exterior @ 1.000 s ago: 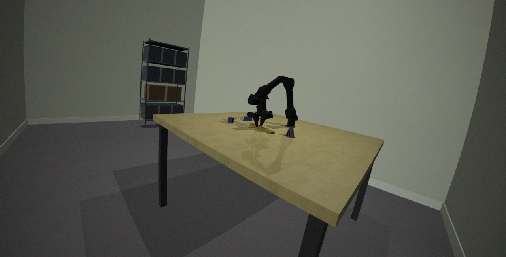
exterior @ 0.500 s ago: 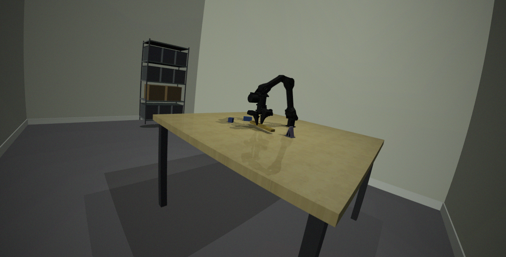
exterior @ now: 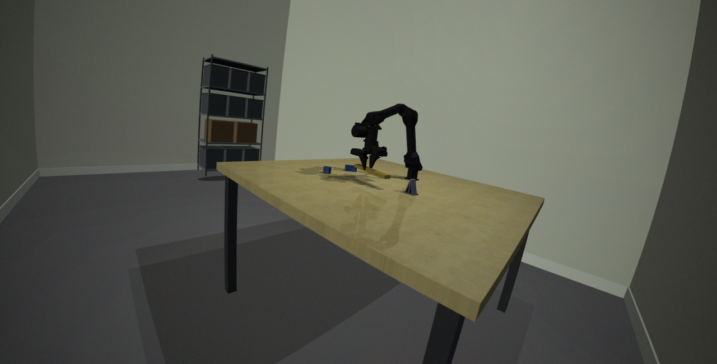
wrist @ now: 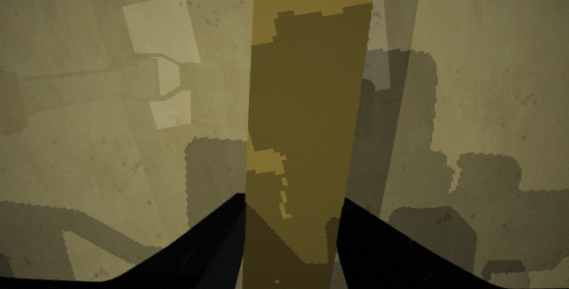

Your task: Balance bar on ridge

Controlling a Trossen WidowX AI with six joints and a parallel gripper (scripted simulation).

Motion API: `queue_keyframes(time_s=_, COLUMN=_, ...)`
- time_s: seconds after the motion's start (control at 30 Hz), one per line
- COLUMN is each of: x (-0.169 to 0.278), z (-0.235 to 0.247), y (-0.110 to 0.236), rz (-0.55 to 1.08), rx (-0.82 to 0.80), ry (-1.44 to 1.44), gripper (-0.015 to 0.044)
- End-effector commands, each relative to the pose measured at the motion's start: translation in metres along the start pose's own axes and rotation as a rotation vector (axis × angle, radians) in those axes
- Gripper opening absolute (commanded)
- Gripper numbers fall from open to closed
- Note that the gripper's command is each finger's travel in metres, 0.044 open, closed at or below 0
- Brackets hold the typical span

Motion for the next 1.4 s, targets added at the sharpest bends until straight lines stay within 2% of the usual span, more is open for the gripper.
queue_keyframes(time_s=0.0, x=0.0, z=-0.001, y=0.011, rz=0.004, rx=0.01, ry=-0.003, gripper=0.0)
queue_keyframes(time_s=0.7, x=-0.001, z=0.005, y=0.061, rz=0.005, rx=0.009, ry=-0.004, gripper=0.0)
queue_keyframes(time_s=1.37, x=-0.077, z=0.003, y=0.062, rz=-0.002, rx=0.009, ry=0.021, gripper=0.0)
Point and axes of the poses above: the point midway between the two fingers, 35 mm back from their tips, its own y axis back along the fingers, its own z axis across the jaws, x = y × z, the point moved 5 cm from there along y, back along the fingers, and after that the axes turned 13 degrees about y, right-handed, at the moved point
